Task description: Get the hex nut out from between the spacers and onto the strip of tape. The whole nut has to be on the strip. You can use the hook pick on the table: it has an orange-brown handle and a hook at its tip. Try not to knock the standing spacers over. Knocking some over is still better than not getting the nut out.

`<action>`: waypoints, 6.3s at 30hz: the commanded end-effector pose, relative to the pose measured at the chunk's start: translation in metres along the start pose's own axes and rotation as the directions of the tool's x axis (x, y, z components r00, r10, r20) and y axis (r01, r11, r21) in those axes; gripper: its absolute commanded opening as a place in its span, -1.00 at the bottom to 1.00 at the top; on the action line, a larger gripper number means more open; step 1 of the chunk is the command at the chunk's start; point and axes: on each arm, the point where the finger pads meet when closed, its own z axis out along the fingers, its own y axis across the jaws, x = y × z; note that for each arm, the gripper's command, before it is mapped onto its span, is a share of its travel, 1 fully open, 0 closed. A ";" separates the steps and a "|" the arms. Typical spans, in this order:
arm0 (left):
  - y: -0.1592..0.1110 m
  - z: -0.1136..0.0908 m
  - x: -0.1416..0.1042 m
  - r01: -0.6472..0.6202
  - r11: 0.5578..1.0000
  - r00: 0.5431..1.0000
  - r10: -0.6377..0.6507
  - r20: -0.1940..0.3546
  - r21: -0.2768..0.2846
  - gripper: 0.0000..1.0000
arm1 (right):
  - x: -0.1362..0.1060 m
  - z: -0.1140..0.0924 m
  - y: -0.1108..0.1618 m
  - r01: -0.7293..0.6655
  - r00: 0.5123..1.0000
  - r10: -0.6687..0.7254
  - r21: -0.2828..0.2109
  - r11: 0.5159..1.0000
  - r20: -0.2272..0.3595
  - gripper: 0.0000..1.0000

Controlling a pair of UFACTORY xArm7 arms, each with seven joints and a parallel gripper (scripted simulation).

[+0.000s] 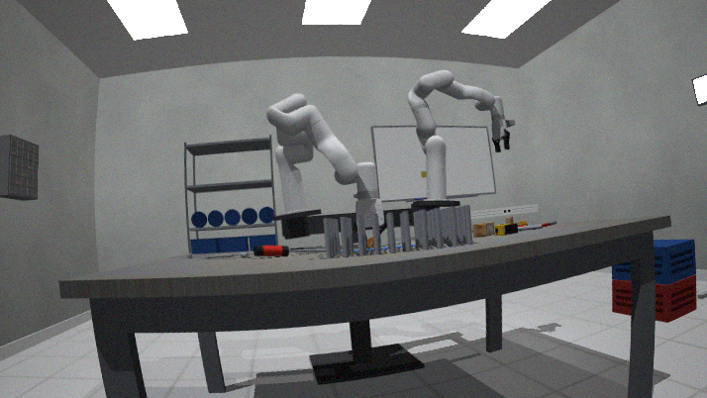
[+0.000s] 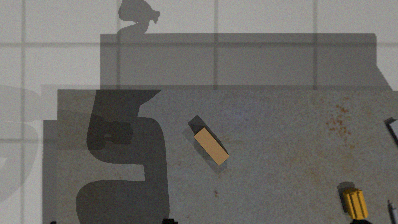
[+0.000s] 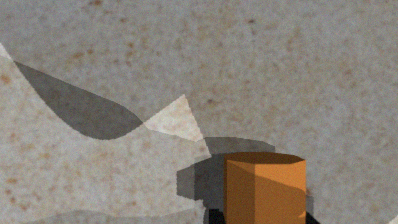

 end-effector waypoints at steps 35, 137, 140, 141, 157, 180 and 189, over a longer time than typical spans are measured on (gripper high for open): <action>0.000 -0.002 0.001 0.000 1.000 1.000 0.000 -0.005 0.000 1.00 | 0.051 -0.001 0.002 0.001 1.000 -0.001 -0.004 1.000 0.002 -1.00; 0.000 -0.002 0.001 0.000 1.000 1.000 0.000 -0.005 0.000 1.00 | 0.078 -0.018 0.002 0.001 1.000 -0.001 -0.003 1.000 0.002 -1.00; 0.000 -0.002 0.001 0.000 1.000 1.000 0.000 -0.005 0.000 1.00 | 0.078 -0.019 0.002 0.001 1.000 -0.001 -0.003 1.000 0.002 -1.00; 0.000 -0.002 0.001 0.000 1.000 1.000 0.000 -0.005 0.000 1.00 | 0.078 -0.019 0.002 0.001 1.000 -0.001 -0.003 1.000 0.002 -1.00; 0.000 -0.002 0.001 0.000 1.000 1.000 0.000 -0.005 0.000 1.00 | 0.078 -0.019 0.002 0.001 1.000 -0.001 -0.003 1.000 0.002 -1.00; 0.000 -0.002 0.001 0.000 1.000 1.000 0.000 -0.005 0.000 1.00 | 0.078 -0.019 0.024 0.001 1.000 -0.001 -0.004 1.000 0.002 -1.00; 0.000 -0.002 0.001 0.000 1.000 1.000 0.000 -0.005 0.000 1.00 | 0.078 -0.019 0.040 0.001 1.000 -0.001 -0.004 1.000 0.002 -1.00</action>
